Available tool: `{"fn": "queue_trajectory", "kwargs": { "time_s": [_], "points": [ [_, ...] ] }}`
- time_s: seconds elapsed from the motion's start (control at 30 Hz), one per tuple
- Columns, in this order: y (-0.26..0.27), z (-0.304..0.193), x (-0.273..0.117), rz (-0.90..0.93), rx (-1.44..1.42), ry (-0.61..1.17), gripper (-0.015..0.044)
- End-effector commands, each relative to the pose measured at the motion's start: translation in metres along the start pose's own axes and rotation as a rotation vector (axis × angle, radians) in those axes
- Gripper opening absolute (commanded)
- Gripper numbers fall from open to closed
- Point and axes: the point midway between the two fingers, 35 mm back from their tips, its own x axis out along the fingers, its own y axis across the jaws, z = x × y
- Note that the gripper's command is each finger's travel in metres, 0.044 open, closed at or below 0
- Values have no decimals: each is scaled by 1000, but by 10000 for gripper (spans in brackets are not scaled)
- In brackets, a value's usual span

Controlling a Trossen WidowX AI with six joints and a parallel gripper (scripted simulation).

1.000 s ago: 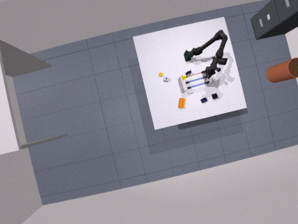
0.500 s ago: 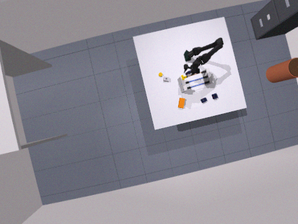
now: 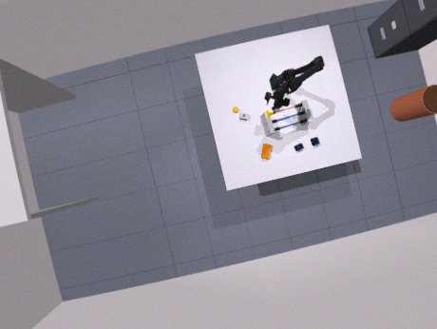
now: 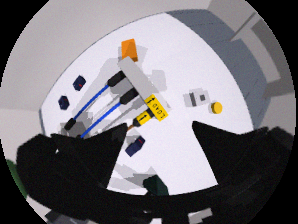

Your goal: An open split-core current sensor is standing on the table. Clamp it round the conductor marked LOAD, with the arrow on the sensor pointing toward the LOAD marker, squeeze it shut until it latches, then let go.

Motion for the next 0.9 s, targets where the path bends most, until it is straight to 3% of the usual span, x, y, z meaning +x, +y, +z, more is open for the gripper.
{"fn": "queue_trajectory", "kwargs": {
  "time_s": [0.0, 0.2, 0.47, 0.87],
  "points": [
    [0, 0, 0, 4, -3, -1, 440],
    [7, -7, 5, 7, -58, 31, 440],
    [66, -98, 41, 145, -683, 375, 440],
    [67, -103, 51, 149, -696, 382, 440]
  ]
}}
